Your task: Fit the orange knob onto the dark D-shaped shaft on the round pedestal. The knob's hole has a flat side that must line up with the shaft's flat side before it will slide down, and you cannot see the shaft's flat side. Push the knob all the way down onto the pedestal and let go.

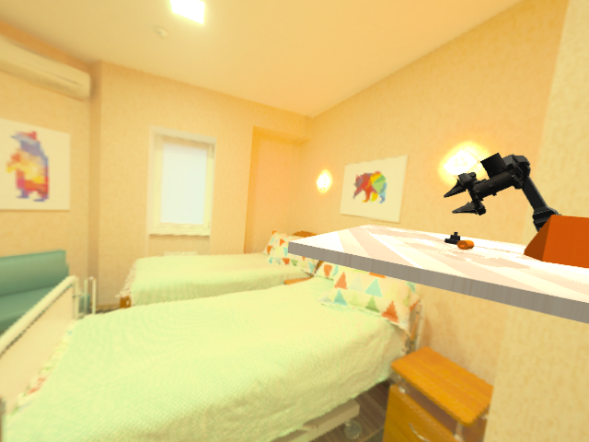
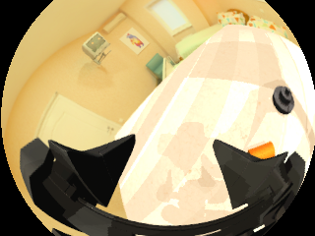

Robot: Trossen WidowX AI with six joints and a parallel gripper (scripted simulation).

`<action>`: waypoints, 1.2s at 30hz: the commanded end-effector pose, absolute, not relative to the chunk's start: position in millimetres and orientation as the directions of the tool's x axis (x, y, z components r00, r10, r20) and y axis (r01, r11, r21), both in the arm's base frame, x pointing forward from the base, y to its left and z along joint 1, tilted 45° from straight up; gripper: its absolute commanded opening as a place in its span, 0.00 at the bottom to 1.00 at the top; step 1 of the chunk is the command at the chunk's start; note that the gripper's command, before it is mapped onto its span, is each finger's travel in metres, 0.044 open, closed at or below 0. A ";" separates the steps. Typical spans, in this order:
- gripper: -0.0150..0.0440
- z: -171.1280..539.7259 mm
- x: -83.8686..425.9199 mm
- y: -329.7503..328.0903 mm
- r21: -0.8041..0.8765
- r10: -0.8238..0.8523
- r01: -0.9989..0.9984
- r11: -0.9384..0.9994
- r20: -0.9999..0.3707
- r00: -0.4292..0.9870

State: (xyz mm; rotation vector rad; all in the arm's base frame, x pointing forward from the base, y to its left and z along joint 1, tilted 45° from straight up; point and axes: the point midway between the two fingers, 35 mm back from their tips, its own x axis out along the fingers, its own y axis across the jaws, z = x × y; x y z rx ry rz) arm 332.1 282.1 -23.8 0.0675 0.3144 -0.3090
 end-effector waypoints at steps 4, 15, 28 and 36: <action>1.00 -67.0 341.1 230.1 -0.739 -0.508 -0.261 0.621 -0.634 0.584; 1.00 -54.7 317.9 183.6 -0.630 -0.684 -0.700 0.338 -0.675 0.276; 1.00 -27.1 294.1 153.5 -0.395 -0.795 -0.890 0.227 -0.603 0.065; 1.00 -27.1 294.1 153.5 -0.395 -0.795 -0.890 0.227 -0.603 0.065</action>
